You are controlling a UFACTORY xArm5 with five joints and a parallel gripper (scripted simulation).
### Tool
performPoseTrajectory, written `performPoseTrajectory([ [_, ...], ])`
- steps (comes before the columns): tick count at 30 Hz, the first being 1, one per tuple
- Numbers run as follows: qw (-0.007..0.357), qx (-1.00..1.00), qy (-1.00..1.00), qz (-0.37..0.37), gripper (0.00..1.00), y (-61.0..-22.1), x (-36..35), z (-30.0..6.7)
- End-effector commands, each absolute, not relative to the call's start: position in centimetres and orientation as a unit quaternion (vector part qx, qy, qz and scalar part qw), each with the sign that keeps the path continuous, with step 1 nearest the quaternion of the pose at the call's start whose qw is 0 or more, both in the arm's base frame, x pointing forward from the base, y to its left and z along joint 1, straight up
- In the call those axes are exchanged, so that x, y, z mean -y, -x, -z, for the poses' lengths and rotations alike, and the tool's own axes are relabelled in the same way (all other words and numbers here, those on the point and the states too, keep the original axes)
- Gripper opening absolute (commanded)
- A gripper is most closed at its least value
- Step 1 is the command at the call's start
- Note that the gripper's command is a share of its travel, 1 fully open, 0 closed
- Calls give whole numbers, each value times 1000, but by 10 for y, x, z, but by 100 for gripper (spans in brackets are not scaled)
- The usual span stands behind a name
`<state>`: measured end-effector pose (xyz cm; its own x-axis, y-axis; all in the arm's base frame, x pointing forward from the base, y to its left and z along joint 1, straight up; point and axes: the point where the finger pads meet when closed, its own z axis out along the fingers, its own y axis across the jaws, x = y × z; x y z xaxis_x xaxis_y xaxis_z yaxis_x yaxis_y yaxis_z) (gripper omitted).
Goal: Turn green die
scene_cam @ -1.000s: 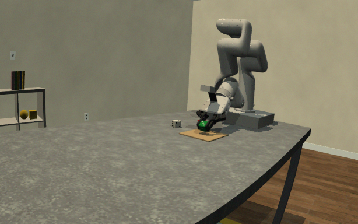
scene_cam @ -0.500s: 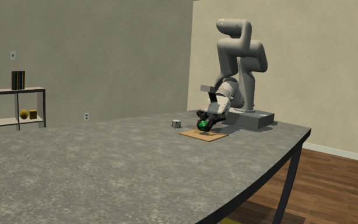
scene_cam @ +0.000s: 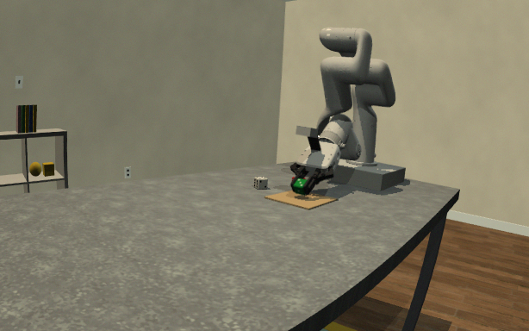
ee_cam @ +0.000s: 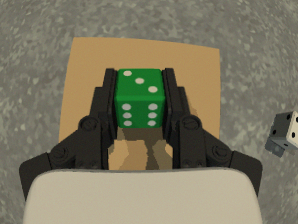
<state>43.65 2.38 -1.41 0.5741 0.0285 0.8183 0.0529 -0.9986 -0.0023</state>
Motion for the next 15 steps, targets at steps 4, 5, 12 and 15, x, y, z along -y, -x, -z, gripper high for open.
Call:
performPoseTrajectory([
  [4, 13, 23, 887, 462, 27, -437, -24, 17],
  [5, 13, 23, 887, 462, 27, -437, -24, 18],
  [12, 13, 23, 887, 462, 27, -437, -24, 20],
  [15, 13, 23, 887, 462, 27, -437, -24, 21],
])
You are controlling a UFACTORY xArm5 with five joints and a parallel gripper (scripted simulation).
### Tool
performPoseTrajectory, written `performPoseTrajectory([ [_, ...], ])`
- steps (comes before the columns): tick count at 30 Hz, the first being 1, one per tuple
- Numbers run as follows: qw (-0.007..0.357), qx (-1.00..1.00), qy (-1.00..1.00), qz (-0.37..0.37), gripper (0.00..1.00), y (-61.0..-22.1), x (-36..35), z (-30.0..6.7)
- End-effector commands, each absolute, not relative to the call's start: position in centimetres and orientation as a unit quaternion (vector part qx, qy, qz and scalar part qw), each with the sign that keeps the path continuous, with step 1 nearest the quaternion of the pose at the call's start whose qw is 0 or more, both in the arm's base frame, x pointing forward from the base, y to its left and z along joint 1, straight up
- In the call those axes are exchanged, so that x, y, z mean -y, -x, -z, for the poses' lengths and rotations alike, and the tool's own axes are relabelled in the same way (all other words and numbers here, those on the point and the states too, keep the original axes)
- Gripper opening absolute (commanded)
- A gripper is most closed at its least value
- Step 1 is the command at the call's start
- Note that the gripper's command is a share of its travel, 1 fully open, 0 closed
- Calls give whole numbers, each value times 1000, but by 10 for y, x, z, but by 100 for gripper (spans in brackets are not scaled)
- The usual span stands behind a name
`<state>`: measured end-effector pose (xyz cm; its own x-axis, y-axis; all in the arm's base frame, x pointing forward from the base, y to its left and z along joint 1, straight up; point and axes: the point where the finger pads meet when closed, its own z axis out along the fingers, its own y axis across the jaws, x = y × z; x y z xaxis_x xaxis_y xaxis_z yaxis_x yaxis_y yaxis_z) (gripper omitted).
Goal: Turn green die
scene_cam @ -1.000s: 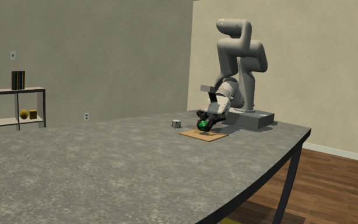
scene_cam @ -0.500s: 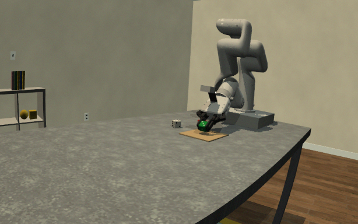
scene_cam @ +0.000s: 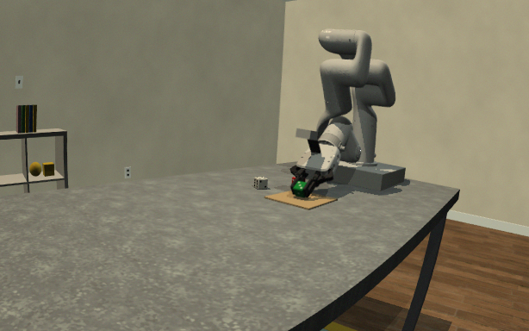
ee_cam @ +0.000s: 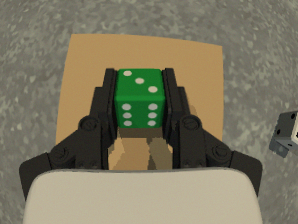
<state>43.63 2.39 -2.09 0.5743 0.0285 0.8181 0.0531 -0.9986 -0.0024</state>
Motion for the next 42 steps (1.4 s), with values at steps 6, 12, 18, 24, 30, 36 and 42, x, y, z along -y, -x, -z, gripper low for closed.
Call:
performPoseTrajectory([
  [6, 13, 23, 887, 462, 27, -437, -24, 21],
  [12, 13, 23, 887, 462, 27, -437, -24, 21],
  [18, 13, 23, 887, 462, 27, -437, -24, 21],
  [24, 13, 23, 887, 462, 27, -437, -24, 21],
  [30, 13, 23, 887, 462, 27, -437, -24, 21],
  [36, 13, 23, 887, 462, 27, -437, -24, 21],
  [42, 13, 23, 887, 462, 35, -437, -24, 21],
])
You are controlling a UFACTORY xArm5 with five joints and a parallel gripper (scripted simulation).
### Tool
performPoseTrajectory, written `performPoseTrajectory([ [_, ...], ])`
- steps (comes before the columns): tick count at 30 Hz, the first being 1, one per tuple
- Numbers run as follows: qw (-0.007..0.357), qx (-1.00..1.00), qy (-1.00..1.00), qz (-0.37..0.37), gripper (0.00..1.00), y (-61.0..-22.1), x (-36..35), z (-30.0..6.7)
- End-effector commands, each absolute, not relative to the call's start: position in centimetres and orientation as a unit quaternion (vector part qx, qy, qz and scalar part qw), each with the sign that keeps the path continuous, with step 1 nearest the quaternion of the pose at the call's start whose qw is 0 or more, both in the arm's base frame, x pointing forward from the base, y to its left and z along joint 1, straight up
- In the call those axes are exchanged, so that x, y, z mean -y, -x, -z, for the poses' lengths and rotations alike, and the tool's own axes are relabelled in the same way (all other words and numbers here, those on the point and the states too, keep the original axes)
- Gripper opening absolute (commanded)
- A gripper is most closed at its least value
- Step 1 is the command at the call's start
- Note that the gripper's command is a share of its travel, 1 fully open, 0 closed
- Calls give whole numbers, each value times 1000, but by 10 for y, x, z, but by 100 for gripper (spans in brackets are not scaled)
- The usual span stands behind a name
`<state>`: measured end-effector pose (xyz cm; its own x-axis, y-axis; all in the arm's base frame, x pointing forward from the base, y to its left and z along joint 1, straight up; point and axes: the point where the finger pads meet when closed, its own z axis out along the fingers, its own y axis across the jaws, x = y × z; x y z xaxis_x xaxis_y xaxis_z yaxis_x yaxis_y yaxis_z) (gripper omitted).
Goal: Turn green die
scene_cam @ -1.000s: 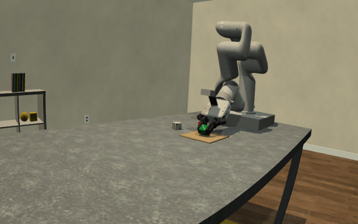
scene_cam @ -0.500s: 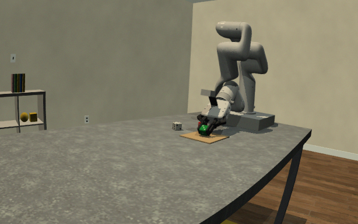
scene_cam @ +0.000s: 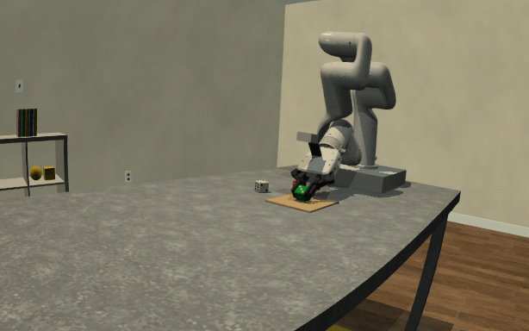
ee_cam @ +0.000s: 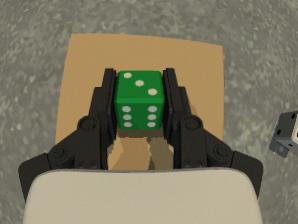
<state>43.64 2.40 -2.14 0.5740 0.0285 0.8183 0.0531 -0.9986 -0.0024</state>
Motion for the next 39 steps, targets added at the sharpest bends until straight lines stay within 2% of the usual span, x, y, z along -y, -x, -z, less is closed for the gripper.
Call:
performPoseTrajectory([
  [1, 13, 23, 887, 462, 39, -437, -24, 21],
  [3, 13, 23, 887, 462, 39, -437, -24, 21],
  [4, 13, 23, 887, 462, 43, -437, -24, 21],
  [8, 13, 23, 887, 462, 43, -437, -24, 21],
  [9, 13, 23, 887, 462, 47, -437, -24, 21],
  [39, 13, 23, 887, 462, 47, -437, -24, 21],
])
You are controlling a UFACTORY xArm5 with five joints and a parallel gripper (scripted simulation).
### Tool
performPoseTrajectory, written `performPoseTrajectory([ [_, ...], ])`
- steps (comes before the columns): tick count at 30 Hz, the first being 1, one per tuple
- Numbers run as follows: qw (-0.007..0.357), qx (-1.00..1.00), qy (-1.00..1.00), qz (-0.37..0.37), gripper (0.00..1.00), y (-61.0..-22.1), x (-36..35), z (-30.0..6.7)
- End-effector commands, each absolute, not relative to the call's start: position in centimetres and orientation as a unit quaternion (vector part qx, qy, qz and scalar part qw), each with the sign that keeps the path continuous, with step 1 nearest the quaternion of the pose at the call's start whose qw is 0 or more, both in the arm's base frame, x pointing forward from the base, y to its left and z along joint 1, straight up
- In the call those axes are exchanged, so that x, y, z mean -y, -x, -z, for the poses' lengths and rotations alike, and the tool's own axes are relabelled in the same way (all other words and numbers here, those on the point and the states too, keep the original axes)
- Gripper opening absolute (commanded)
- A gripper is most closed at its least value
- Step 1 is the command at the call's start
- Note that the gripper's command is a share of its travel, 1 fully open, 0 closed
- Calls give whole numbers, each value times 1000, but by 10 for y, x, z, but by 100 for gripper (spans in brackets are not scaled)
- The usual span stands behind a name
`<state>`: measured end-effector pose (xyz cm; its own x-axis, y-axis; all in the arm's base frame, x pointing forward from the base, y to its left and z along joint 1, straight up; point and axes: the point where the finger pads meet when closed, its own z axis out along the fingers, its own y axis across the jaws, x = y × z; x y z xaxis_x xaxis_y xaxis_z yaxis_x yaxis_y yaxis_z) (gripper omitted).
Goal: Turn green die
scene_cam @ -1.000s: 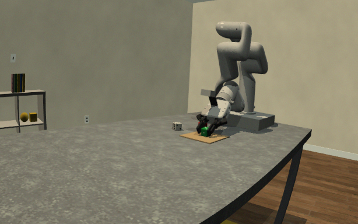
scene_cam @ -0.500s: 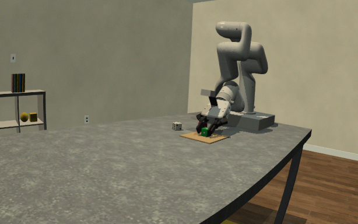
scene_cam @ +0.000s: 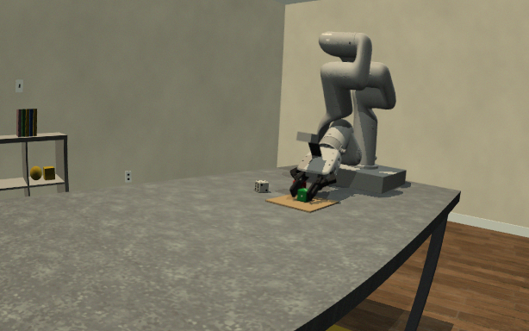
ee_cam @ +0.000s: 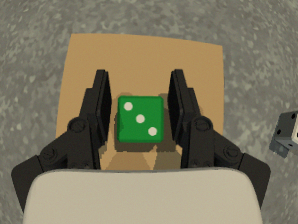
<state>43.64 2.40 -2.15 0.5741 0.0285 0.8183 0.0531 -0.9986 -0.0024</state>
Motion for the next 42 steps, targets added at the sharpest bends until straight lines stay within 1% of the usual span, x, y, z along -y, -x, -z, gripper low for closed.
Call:
performPoseTrajectory([
  [1, 13, 23, 887, 462, 47, -437, -24, 21],
  [19, 13, 23, 887, 462, 47, -434, -24, 19],
  [32, 13, 23, 887, 462, 47, -400, -22, -5],
  [42, 13, 23, 887, 462, 47, -396, -22, -8],
])
